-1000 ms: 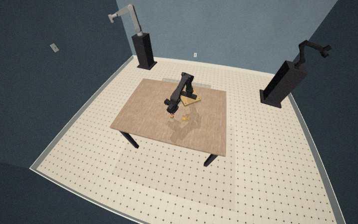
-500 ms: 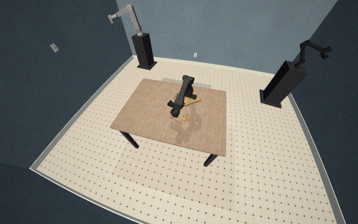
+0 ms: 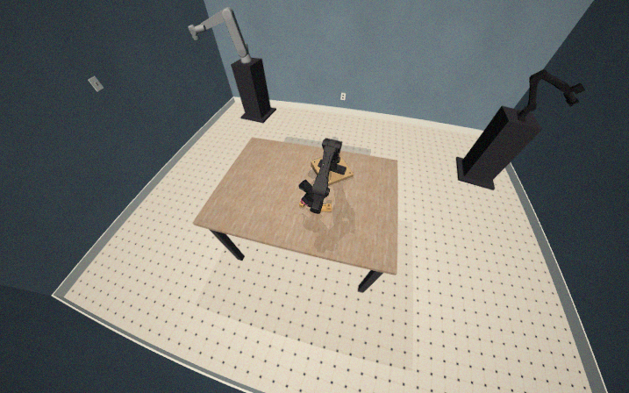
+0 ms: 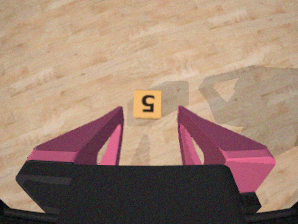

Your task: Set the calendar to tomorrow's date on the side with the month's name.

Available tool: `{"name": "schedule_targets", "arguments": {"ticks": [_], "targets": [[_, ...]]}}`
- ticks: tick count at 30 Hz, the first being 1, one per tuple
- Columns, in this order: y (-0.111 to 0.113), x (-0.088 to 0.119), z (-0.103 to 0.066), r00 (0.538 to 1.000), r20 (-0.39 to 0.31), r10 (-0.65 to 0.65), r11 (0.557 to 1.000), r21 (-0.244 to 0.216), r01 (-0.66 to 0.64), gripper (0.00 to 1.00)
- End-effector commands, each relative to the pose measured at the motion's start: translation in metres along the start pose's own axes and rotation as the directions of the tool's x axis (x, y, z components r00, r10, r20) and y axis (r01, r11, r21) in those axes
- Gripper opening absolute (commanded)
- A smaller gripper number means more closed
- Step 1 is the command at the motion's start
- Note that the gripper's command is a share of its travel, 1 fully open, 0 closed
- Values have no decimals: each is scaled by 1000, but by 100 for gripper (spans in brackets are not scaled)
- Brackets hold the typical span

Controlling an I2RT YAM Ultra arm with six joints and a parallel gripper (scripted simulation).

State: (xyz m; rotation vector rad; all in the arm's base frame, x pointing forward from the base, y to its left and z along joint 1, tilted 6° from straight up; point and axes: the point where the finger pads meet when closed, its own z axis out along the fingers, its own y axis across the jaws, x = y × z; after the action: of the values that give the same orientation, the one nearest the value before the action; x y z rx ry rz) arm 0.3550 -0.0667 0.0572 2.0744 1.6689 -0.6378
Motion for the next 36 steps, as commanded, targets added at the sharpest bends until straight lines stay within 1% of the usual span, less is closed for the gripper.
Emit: {"name": "schedule_targets", "arguments": {"ticks": [1, 3, 4, 6, 20, 24, 30, 31, 33, 36], "targets": [[5, -24, -9, 995, 79, 60, 998, -26, -58, 45], [5, -24, -9, 995, 79, 60, 998, -26, -58, 45], [6, -28, -12, 995, 75, 72, 997, -36, -69, 45], [3, -27, -11, 995, 78, 63, 998, -30, -61, 45], [3, -24, -10, 995, 78, 57, 998, -32, -54, 45], [1, -21, -5, 995, 78, 56, 998, -32, -53, 45], [-2, -10, 9, 995, 91, 29, 1000, -3, -29, 45], [2, -10, 7, 996, 87, 36, 999, -13, -35, 45], [-2, -7, 12, 995, 91, 26, 1000, -3, -26, 45], [-2, -5, 13, 996, 91, 25, 1000, -4, -25, 45]]}}
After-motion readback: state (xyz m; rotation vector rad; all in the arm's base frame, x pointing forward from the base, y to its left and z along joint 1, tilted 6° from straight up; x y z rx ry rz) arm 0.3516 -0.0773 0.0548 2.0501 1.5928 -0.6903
